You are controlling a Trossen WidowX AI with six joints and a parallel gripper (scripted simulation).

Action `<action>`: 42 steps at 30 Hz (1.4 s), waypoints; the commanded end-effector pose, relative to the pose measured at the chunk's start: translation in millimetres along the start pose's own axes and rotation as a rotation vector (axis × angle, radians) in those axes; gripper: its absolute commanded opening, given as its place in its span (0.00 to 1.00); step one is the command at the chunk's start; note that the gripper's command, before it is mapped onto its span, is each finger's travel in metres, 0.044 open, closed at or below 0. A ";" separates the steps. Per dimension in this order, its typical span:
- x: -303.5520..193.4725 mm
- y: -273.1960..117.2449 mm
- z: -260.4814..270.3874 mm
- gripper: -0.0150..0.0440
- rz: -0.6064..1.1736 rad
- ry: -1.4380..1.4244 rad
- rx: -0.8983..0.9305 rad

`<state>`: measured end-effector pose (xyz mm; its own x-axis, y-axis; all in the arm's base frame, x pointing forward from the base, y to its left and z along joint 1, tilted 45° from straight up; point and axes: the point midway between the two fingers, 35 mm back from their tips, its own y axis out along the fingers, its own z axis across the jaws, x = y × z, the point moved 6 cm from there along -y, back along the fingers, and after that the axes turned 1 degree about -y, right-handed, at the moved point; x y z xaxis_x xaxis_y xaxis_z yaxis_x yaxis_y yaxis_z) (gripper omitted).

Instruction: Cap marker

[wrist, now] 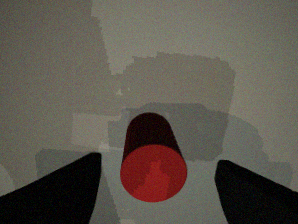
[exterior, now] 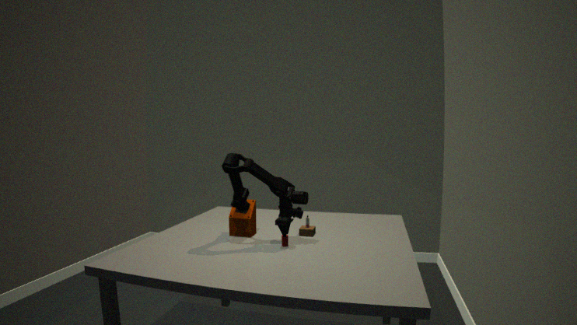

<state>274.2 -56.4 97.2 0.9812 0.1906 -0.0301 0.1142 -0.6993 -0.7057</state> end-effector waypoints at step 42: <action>-2.7 26.1 1.1 0.25 0.009 -0.014 0.002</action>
<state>272.6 -78.6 72.2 0.9790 0.1952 -0.0586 0.0971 -0.6994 -0.7081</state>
